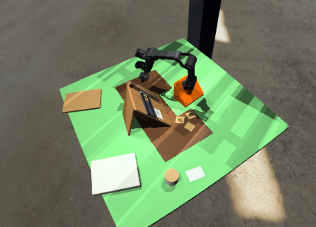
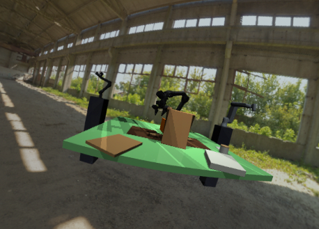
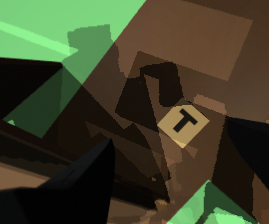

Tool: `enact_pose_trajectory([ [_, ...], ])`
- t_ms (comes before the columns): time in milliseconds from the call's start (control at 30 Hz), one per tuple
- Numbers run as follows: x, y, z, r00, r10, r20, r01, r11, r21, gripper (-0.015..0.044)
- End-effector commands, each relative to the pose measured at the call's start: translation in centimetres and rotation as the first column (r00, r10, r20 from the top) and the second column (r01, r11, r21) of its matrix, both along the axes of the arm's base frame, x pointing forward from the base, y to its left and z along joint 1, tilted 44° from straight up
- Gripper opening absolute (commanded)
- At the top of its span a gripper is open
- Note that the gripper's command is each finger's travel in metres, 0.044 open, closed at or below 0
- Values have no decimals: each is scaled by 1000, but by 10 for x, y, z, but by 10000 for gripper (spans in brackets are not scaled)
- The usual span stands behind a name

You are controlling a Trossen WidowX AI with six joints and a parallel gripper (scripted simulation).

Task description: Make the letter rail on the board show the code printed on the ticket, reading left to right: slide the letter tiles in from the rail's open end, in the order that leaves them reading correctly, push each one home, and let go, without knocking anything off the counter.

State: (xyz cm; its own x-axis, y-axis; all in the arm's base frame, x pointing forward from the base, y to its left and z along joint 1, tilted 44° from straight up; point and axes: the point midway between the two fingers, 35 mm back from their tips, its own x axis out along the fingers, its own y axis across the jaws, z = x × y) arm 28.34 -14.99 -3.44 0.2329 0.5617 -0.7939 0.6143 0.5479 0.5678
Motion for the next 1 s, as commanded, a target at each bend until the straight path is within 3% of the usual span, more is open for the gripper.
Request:
enact_pose_trajectory([
  [0,-2,10,-54,884,-295,-362,319,948,7,340],
  [100,-8,45,-79,769,-323,-552,394,919,12,340],
  [267,-20,83,-104,596,-339,-728,459,887,-38,340],
  [967,-25,104,-131,591,-339,-732,461,887,-38,340],
])
